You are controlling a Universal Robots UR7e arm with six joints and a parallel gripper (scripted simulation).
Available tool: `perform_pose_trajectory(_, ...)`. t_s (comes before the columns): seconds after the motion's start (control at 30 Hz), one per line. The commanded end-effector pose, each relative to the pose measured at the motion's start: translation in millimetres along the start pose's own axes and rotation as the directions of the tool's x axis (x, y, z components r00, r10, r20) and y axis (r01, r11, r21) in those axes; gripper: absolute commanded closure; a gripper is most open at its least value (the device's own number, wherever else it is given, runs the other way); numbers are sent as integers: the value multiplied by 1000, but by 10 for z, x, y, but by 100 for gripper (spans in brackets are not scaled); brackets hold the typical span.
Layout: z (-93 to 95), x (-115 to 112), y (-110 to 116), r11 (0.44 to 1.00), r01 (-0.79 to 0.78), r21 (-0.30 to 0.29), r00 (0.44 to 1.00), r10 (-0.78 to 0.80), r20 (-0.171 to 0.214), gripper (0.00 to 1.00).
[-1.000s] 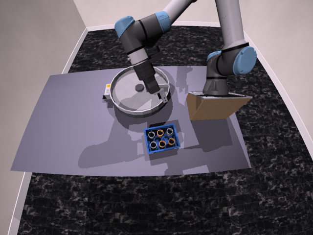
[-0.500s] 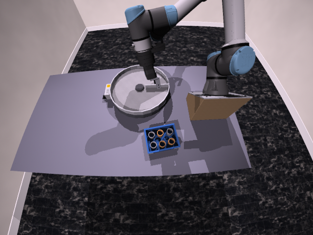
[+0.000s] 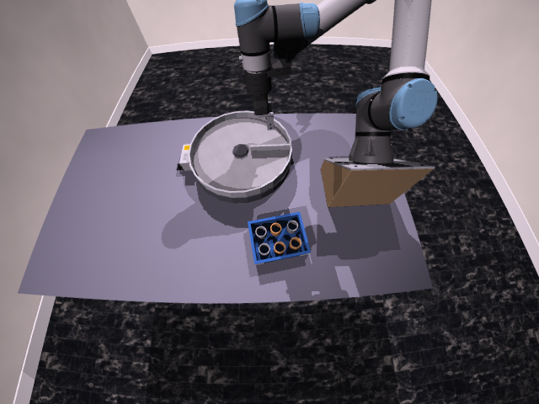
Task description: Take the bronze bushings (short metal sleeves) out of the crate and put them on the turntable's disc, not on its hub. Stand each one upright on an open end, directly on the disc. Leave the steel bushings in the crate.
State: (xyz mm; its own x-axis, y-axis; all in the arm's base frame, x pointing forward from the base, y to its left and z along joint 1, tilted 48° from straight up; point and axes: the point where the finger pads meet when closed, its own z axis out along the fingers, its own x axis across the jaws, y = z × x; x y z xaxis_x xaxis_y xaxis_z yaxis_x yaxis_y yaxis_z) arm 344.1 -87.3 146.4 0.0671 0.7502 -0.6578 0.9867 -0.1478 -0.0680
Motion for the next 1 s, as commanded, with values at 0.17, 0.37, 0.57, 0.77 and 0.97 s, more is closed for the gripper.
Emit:
perform_pose_trajectory(0.17, -28, -491, -117, 997, -71, -38, 991, 75, 107, 0)
perform_pose_trajectory(0.37, -29, -497, -119, 997, -73, -38, 991, 76, 108, 0)
perform_pose_trajectory(0.57, -33, -496, -115, 997, -72, -39, 991, 76, 108, 0)
perform_pose_trajectory(0.77, -34, -494, -113, 997, -72, -39, 991, 76, 108, 65)
perform_pose_trajectory(0.97, -34, -493, -113, 997, -72, -39, 991, 76, 108, 65)
